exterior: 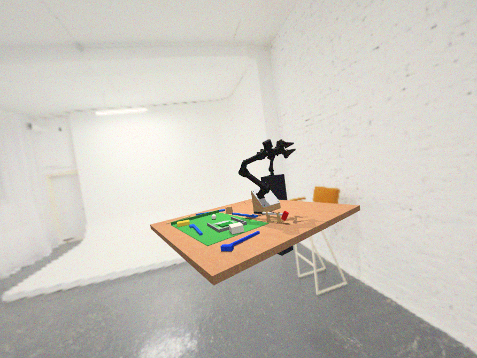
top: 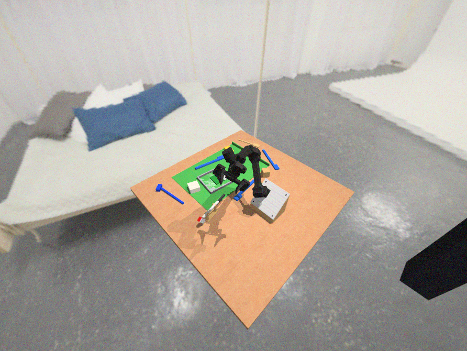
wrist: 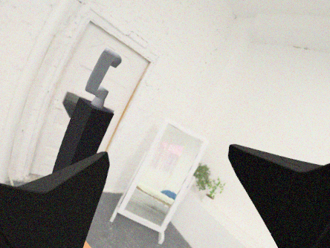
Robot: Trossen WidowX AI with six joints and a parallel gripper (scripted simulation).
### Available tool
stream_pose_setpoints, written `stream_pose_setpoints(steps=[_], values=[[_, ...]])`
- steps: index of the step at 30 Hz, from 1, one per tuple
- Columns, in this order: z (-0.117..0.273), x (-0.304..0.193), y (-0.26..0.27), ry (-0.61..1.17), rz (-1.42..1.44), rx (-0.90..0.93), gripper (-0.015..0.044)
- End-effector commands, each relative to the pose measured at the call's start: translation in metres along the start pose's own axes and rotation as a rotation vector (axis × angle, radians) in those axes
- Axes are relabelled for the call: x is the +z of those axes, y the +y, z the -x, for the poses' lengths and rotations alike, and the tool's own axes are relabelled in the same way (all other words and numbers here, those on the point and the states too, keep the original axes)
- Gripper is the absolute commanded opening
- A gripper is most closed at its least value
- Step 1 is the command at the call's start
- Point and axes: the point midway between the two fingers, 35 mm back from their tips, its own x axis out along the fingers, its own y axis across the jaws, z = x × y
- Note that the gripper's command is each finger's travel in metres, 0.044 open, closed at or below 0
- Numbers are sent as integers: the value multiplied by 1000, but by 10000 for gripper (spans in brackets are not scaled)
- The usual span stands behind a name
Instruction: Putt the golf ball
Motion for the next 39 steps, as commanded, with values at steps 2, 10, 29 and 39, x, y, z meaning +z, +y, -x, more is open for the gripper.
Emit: stream_pose_setpoints(steps=[2,10,29,39], values=[[-6,-6,8,32,27,20,440],[-47,-105,75,408,237,253,440],[107,-357,91,1263,-40,520,440],[248,-379,77,1509,-403,299,440]])
